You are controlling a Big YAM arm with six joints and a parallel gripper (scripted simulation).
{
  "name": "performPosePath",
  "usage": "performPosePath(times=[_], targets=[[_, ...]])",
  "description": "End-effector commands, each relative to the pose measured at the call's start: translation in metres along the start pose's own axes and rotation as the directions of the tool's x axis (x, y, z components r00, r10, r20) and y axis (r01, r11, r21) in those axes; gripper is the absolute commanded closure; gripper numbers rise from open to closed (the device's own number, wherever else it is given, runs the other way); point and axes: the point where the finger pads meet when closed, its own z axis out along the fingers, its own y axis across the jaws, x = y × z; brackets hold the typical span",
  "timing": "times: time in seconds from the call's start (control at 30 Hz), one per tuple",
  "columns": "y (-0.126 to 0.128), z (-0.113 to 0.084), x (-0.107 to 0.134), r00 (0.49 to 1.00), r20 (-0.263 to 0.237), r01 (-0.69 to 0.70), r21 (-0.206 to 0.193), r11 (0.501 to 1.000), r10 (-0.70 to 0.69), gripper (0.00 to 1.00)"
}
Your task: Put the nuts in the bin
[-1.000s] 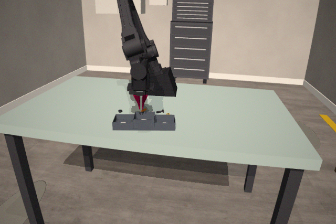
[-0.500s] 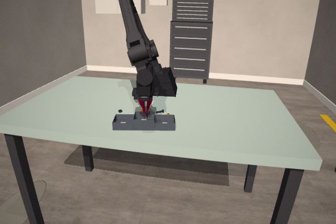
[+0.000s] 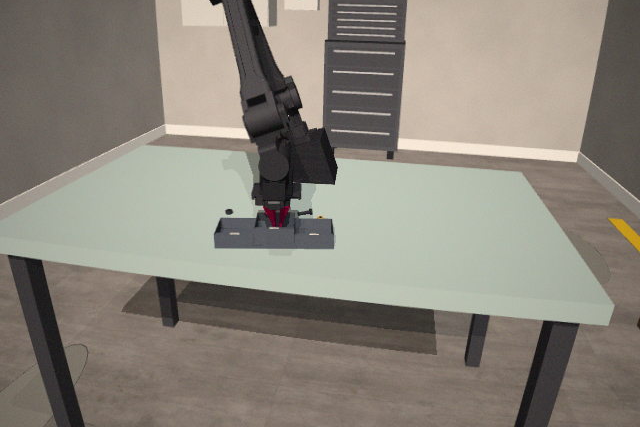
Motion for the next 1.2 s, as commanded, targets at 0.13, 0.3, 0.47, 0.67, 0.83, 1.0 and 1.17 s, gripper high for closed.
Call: performPosePath(times=[0.13, 0.3, 0.47, 0.67, 0.83, 1.0, 1.17], targets=[[-0.013, -0.017, -0.024, 0.998, 0.068, -0.014, 0.002, 1.000, 0.014, 0.92], [-0.015, -0.016, -0.021, 0.998, 0.059, -0.015, 0.002, 1.000, 0.015, 0.92], [-0.016, -0.015, -0.020, 0.998, 0.058, -0.015, 0.002, 1.000, 0.014, 0.92], [-0.016, -0.015, -0.020, 0.998, 0.057, -0.014, 0.002, 1.000, 0.014, 0.92], [-0.017, -0.015, -0.019, 0.998, 0.056, -0.014, 0.002, 1.000, 0.014, 0.92], [-0.017, -0.015, -0.019, 0.998, 0.055, -0.014, 0.002, 1.000, 0.013, 0.92], [-0.018, -0.015, -0.019, 0.998, 0.054, -0.013, 0.002, 1.000, 0.013, 0.92]])
